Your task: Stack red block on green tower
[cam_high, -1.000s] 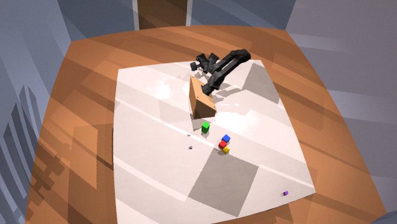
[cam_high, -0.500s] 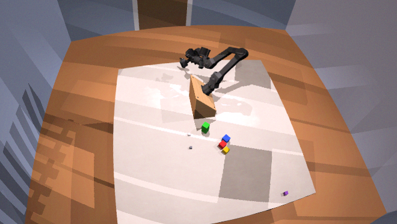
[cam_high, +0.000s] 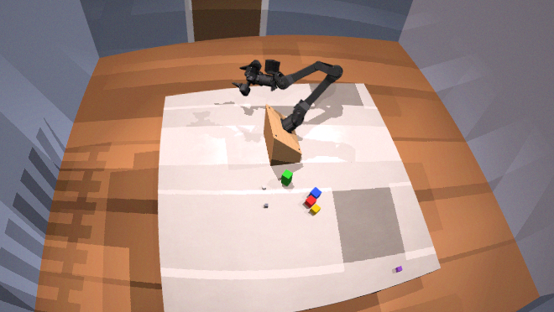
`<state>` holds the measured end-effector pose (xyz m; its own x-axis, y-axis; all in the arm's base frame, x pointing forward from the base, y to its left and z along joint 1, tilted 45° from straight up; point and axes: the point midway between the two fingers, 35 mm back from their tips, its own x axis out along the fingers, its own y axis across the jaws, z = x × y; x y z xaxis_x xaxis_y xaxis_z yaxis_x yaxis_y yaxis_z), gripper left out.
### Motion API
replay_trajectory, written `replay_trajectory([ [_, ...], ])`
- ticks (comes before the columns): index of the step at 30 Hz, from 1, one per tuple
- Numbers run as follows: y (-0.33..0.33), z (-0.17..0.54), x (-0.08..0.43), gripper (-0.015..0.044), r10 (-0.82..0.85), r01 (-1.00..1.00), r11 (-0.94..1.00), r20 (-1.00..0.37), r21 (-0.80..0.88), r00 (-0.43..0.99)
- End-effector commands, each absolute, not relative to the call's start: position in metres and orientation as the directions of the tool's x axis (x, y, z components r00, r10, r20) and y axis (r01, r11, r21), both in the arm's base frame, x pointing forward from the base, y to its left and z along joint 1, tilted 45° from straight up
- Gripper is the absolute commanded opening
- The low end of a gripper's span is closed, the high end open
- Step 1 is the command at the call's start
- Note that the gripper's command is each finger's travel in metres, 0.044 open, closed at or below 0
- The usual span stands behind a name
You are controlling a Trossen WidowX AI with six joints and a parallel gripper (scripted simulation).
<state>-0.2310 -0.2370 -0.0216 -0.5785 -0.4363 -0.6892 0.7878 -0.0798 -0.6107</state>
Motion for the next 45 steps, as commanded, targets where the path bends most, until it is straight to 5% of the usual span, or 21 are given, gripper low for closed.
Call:
replay_trajectory([
  [1,-0.264,-0.024,-0.207,0.0440,-0.491,0.816,0.020,-0.717,-0.578,-0.495],
  [23,-0.347,-0.031,-0.026,0.0440,-0.579,0.718,0.565,-0.815,-0.406,-0.005],
  [45,-0.307,-0.033,0.158,0.0440,-0.252,0.320,0.937,-0.905,-0.139,0.342],
])
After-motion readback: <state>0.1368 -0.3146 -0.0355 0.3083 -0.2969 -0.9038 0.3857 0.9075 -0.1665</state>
